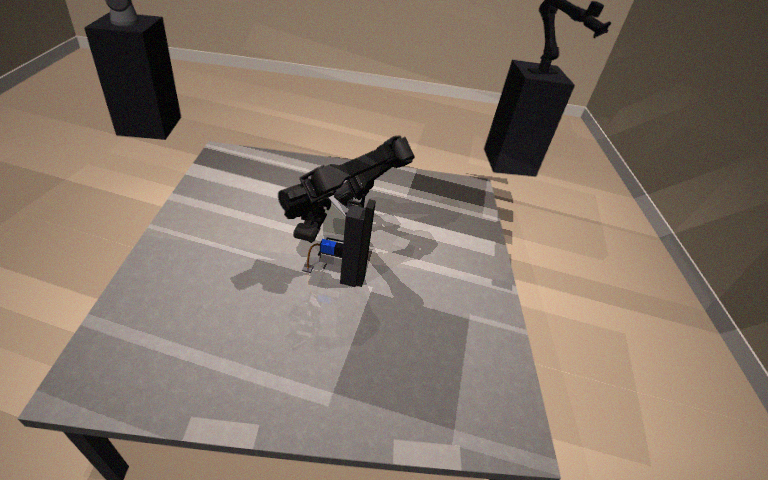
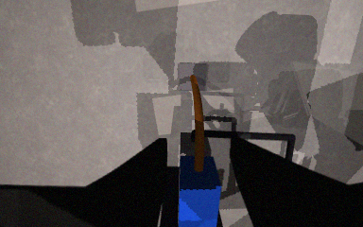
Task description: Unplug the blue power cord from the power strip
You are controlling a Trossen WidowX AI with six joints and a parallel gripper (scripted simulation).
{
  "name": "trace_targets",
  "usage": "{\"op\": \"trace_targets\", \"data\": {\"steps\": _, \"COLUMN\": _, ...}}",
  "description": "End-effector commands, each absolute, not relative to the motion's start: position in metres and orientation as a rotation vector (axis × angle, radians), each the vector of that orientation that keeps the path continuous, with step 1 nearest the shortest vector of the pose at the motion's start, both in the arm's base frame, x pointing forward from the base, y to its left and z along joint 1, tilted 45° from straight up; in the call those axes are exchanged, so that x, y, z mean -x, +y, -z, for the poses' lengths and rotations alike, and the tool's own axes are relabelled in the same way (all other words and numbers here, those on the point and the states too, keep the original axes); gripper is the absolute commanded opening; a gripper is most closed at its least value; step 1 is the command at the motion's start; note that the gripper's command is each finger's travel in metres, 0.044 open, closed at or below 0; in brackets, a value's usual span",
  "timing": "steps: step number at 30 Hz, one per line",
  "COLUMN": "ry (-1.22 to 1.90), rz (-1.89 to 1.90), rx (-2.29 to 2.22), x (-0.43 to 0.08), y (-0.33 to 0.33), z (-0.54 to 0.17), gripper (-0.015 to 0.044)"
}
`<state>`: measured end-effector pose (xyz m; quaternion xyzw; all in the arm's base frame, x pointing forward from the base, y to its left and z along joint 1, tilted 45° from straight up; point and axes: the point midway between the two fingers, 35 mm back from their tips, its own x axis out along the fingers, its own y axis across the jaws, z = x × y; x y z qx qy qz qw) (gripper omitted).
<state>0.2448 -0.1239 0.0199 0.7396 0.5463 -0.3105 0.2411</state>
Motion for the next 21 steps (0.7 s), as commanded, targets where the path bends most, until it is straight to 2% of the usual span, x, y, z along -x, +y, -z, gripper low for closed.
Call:
{"op": "trace_targets", "data": {"steps": 1, "ry": 1.517, "rz": 0.867, "rx": -2.049, "x": -0.244, "y": -0.120, "z": -0.016, "gripper": 0.0160}}
{"op": "trace_targets", "data": {"steps": 21, "ry": 1.517, "rz": 0.867, "rx": -2.050, "x": -0.249, "y": -0.106, "z": -0.032, "gripper": 0.0160}}
